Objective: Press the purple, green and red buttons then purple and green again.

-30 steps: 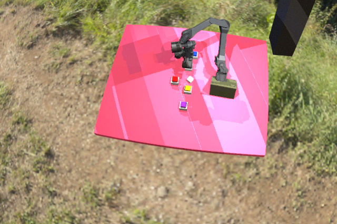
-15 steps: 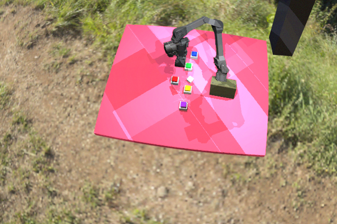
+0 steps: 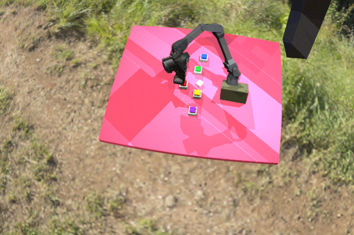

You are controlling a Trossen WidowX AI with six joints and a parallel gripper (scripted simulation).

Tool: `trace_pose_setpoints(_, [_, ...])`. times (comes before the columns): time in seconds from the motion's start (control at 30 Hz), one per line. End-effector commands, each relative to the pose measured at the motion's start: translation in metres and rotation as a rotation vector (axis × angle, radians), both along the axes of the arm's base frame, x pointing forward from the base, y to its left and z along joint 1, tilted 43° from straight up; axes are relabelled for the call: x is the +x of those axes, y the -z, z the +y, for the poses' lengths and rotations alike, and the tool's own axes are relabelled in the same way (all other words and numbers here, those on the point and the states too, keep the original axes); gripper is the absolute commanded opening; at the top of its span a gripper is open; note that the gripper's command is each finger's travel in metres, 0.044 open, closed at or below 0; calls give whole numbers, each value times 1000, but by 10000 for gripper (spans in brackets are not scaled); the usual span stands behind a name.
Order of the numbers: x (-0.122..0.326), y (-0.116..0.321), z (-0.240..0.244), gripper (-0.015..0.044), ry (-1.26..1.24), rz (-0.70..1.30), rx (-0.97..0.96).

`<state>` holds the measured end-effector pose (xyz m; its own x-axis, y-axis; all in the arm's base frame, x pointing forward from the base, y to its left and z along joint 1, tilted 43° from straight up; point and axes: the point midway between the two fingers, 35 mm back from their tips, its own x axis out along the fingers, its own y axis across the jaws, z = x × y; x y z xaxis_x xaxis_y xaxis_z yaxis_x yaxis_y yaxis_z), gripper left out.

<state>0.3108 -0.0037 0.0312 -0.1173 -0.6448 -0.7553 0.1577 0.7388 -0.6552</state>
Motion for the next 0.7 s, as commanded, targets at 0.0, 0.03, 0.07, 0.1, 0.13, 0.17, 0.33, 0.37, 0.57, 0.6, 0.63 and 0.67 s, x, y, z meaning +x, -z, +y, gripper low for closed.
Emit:
trace_pose_setpoints(0.0, [-11, 25, -24, 20, 8, 30, -12])
trace_pose_setpoints(0.03, [-11, 25, -24, 20, 8, 30, -12])
trace_pose_setpoints(0.07, [-11, 25, -24, 20, 8, 30, -12])
trace_pose_setpoints(0.1, [-11, 25, -24, 20, 8, 30, -12])
trace_pose_setpoints(0.13, [-11, 25, -24, 20, 8, 30, -12])
trace_pose_setpoints(0.17, [-11, 26, -25, 20, 8, 30, -12])
trace_pose_setpoints(0.33, [-12, 32, -30, 20, 8, 30, -12])
trace_pose_setpoints(0.37, [-12, 33, -31, 20, 8, 30, -12])
trace_pose_setpoints(0.57, [-13, 40, -37, 20, 8, 29, -12])
trace_pose_setpoints(0.6, [-14, 41, -38, 20, 8, 29, -12])
trace_pose_setpoints(0.63, [-14, 42, -39, 20, 8, 29, -13])
trace_pose_setpoints(0.67, [-14, 44, -40, 20, 8, 29, -13])
